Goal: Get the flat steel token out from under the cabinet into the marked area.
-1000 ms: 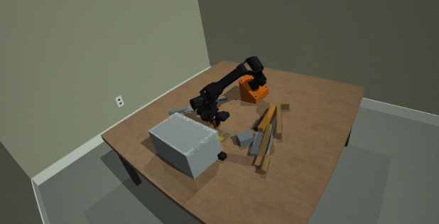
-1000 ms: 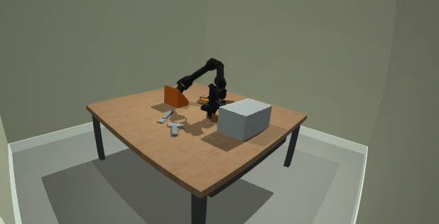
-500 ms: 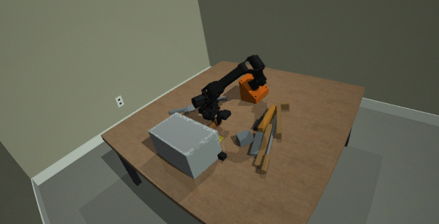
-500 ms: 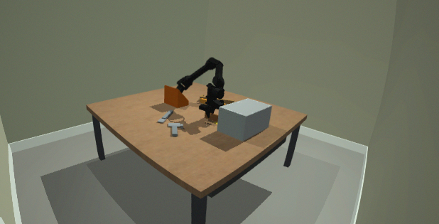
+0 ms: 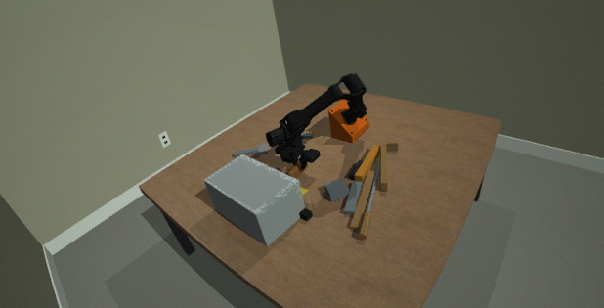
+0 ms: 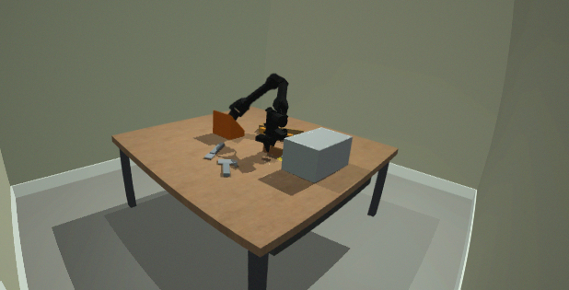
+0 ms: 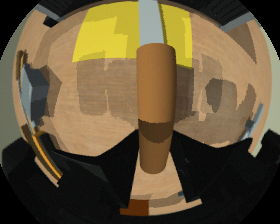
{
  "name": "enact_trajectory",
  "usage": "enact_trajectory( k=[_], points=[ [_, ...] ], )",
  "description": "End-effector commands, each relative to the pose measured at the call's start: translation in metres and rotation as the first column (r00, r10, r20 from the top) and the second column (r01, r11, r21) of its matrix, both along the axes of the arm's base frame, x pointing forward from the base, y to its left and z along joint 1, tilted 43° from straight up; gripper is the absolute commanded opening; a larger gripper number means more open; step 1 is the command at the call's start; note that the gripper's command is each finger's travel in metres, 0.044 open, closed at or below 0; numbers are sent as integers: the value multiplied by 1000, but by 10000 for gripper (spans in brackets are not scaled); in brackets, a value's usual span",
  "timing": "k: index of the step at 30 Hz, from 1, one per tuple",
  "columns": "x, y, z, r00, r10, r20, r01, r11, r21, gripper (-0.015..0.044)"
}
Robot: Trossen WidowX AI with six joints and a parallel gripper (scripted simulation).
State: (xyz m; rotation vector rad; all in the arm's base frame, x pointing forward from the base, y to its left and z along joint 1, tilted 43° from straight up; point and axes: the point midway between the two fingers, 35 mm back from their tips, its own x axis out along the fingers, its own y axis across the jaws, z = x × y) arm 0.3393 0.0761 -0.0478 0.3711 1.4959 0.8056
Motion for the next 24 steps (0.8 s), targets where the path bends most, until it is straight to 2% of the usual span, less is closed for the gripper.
enact_trajectory(
  k=[1,24],
  points=[
    [-5,-1,-1,1000,2,-1,-2,1000,0,0],
    [-29,-8,-4,1000,2,-3,-2,1000,0,0]
  ],
)
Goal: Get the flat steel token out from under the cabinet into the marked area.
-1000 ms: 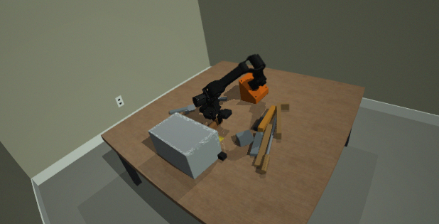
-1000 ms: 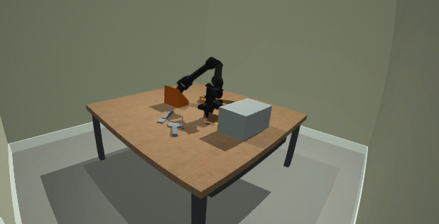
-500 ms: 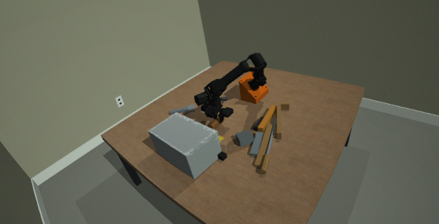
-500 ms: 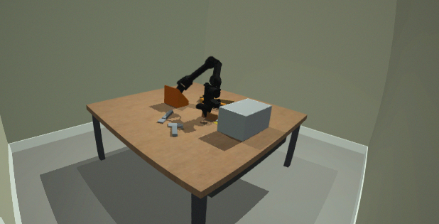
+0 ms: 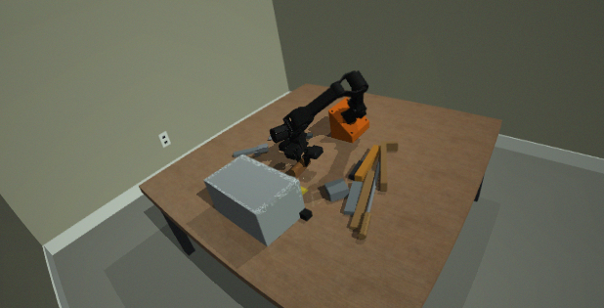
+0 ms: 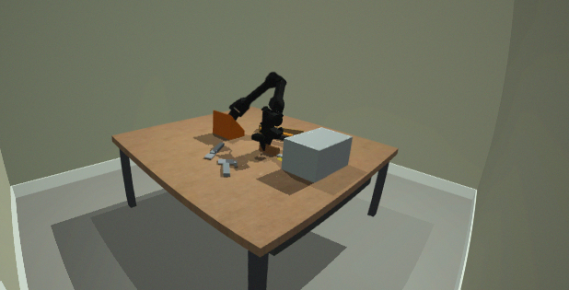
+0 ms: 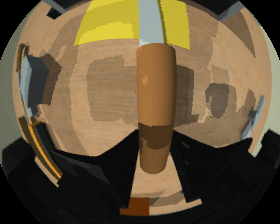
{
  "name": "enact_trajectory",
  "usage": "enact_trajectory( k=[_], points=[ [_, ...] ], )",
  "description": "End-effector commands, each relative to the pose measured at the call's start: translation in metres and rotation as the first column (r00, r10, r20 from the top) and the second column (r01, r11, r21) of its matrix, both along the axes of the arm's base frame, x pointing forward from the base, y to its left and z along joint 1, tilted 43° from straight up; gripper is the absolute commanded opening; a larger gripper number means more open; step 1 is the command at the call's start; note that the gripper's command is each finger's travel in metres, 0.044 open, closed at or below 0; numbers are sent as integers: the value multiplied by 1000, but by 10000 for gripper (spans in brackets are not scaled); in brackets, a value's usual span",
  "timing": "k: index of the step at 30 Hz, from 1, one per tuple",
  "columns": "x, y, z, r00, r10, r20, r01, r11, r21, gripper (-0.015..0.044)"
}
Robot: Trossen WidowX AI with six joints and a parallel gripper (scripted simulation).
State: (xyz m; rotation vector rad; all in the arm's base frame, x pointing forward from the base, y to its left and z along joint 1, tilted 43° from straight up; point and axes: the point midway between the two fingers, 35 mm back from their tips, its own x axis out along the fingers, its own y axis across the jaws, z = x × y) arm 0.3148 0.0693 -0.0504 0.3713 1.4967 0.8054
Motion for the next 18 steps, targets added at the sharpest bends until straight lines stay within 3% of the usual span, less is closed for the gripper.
enact_trajectory(
  k=[1,18],
  points=[
    [-6,-1,-1,1000,2,-2,-2,1000,0,0],
    [-24,-6,-3,1000,2,-3,-2,1000,0,0]
  ],
)
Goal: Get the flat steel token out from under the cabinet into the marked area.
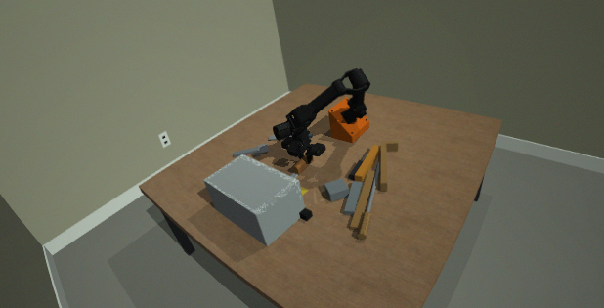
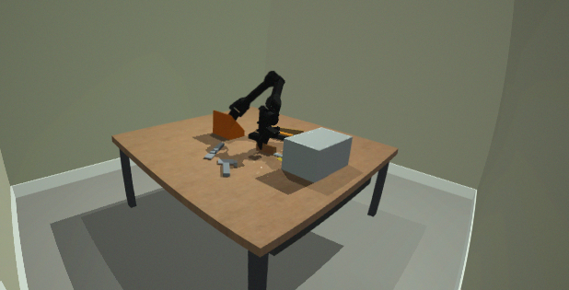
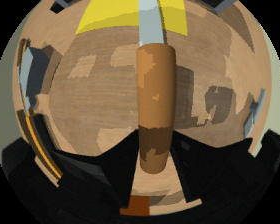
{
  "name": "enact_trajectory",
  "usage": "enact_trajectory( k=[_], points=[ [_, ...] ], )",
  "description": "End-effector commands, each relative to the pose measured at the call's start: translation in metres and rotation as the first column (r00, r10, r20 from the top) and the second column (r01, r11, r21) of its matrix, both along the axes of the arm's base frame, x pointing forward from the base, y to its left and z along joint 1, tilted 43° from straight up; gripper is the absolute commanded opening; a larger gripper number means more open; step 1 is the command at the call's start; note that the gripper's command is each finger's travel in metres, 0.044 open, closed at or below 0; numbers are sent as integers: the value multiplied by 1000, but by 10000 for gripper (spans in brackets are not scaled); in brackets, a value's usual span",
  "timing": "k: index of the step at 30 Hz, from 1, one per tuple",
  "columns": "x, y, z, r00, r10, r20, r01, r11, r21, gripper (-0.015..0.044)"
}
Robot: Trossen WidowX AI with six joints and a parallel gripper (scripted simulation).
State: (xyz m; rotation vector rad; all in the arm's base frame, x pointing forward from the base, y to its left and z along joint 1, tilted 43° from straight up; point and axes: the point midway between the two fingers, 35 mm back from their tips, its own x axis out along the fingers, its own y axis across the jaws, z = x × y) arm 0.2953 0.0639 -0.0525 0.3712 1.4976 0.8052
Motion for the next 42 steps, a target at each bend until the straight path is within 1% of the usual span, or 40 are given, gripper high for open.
enact_trajectory(
  k=[1,42],
  points=[
    [-6,-1,-1,1000,2,-2,-2,1000,0,0],
    [-55,-15,-7,1000,2,-5,-2,1000,-1,0]
  ],
)
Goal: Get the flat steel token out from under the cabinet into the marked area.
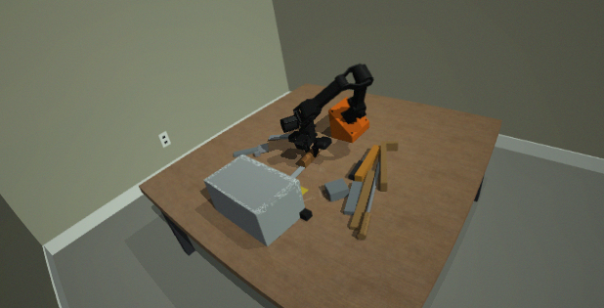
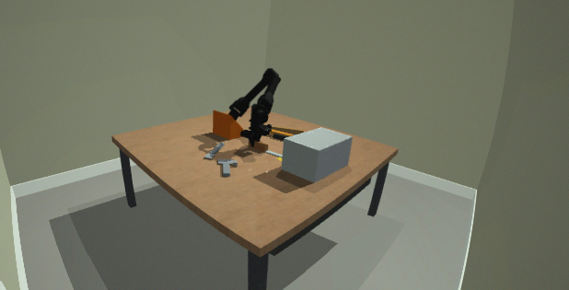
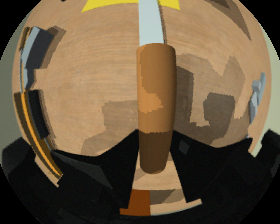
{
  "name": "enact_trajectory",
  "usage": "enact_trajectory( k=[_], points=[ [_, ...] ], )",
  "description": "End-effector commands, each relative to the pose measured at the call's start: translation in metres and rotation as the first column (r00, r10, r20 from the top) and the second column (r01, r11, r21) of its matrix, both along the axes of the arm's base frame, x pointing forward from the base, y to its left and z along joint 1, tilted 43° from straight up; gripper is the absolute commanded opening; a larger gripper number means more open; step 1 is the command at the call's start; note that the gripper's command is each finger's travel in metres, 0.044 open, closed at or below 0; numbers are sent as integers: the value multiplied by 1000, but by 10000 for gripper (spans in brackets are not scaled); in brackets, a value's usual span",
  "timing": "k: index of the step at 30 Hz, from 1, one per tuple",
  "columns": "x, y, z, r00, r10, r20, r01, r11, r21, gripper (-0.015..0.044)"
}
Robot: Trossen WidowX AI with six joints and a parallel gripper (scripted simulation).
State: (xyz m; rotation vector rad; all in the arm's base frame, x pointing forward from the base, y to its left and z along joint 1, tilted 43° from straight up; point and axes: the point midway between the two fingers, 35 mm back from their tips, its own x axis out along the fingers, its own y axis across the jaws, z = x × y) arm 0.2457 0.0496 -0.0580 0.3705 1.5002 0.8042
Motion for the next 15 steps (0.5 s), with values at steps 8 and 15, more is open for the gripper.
enact_trajectory(
  k=[8,15],
  points=[
    [-16,-4,-2,1000,1,-3,-1,1000,0,0],
    [-17,-5,-2,1000,-1,-1,1,1000,0,0]
  ],
)
